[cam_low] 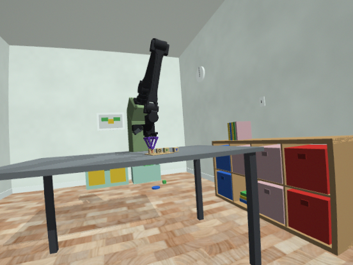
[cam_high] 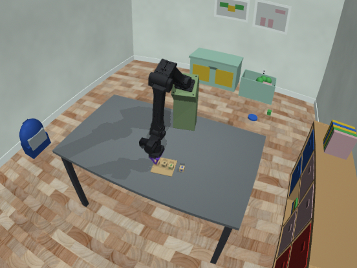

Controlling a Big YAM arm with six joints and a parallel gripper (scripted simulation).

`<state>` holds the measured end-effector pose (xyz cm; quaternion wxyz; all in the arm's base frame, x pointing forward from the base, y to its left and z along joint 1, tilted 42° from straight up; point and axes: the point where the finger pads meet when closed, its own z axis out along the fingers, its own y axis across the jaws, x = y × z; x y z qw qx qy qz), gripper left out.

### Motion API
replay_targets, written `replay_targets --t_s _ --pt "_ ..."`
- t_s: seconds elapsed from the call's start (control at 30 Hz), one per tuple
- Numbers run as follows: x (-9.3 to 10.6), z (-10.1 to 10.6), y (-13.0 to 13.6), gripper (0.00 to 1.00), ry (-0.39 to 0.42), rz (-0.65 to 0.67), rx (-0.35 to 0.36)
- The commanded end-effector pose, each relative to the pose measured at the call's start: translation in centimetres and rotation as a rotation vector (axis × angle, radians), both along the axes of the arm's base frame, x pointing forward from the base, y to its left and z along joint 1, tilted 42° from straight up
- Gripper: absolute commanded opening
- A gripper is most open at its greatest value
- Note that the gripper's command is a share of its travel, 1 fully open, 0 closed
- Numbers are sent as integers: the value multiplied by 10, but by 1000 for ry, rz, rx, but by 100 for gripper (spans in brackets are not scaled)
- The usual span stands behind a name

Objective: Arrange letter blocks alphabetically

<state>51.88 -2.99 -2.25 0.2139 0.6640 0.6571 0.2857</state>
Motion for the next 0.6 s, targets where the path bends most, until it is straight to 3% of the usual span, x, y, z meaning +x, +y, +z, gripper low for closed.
replay_targets --t_s 0.0,0.57 --pt "-8 14 -8 57 -11 -7 -9" --pt "-15 23 -8 57 -14 -7 -9"
